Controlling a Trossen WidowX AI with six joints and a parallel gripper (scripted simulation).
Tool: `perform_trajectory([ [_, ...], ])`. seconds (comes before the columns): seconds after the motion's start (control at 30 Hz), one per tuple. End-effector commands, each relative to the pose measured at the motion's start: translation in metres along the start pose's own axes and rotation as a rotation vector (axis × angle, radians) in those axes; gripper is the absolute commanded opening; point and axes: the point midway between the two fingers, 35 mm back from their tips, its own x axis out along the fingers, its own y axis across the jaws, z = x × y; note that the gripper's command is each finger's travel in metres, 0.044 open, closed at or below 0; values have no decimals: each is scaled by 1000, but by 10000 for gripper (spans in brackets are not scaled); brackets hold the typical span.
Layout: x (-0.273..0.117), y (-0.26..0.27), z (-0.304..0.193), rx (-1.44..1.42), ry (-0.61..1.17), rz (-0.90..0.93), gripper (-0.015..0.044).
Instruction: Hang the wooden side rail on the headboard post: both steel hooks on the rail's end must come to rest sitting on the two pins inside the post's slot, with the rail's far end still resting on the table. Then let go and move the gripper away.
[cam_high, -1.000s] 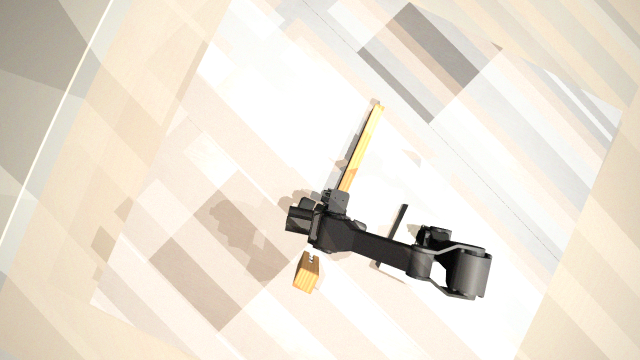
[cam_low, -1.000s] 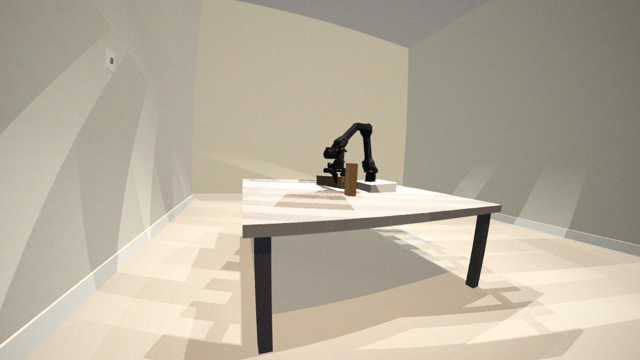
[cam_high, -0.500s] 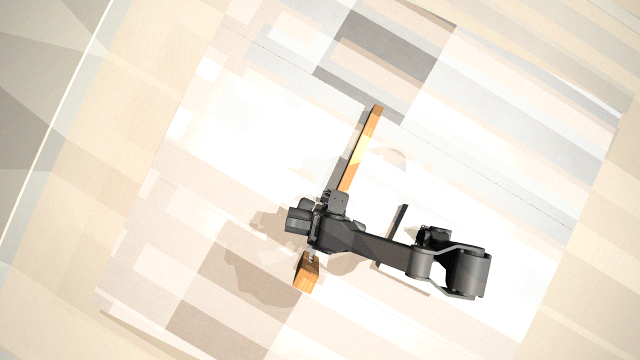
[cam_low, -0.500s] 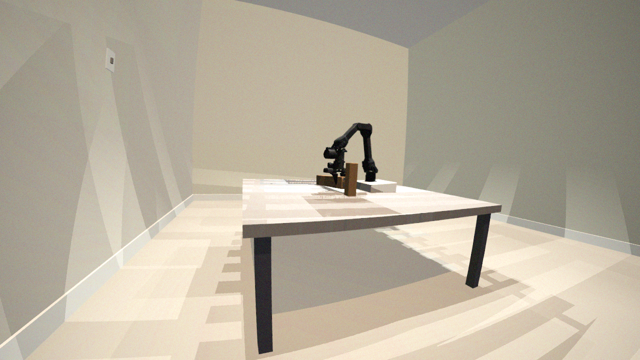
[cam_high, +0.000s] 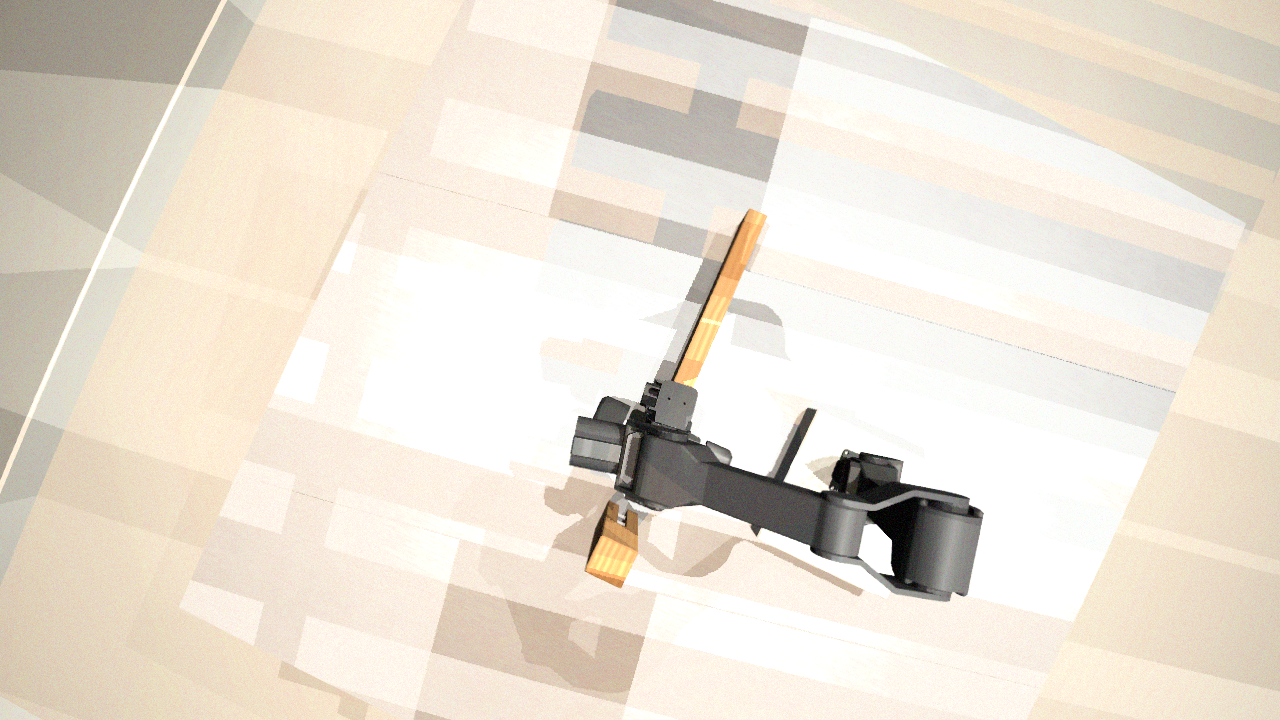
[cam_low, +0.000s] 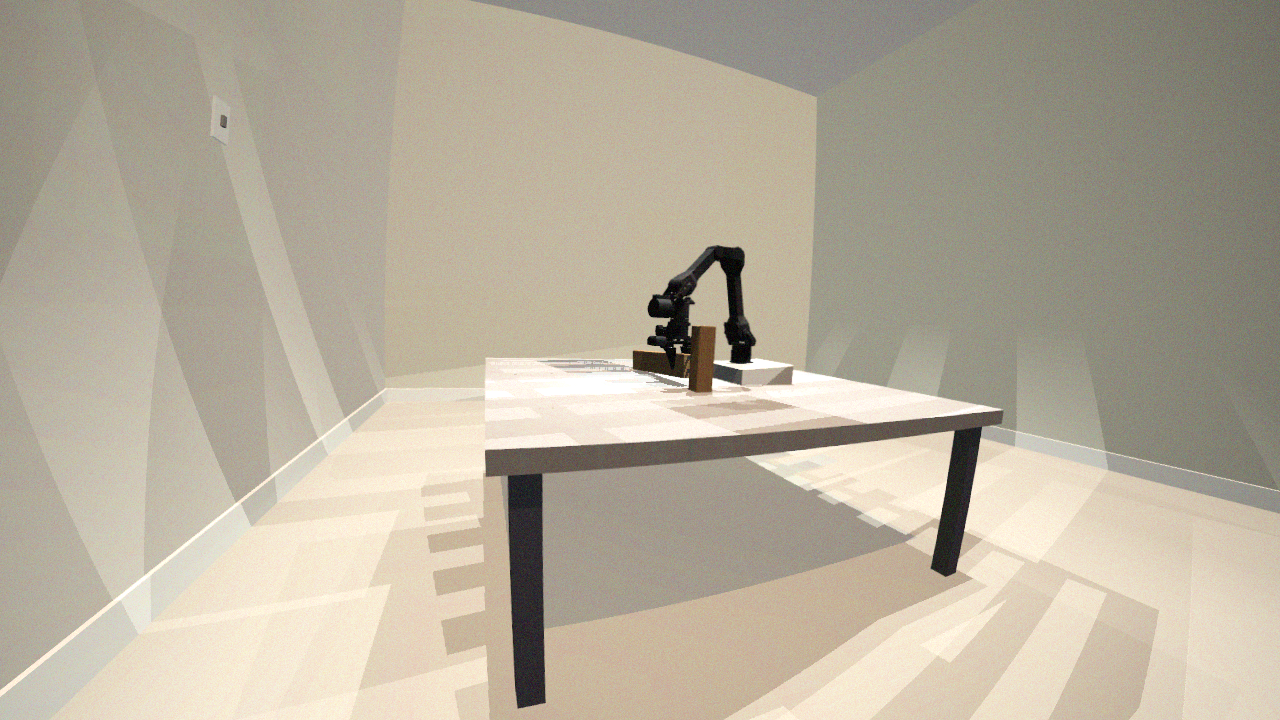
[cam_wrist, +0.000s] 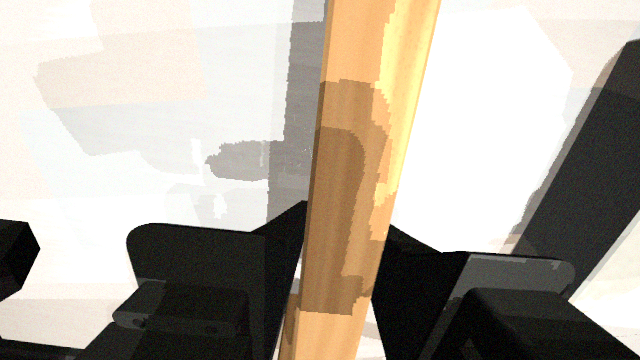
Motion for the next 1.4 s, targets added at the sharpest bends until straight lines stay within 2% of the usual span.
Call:
perform_trajectory([
  [0.0, -1, 0, -1, 3, 3, 4, 0],
  [1.37, -2, 3, -6, 3, 4, 4, 0],
])
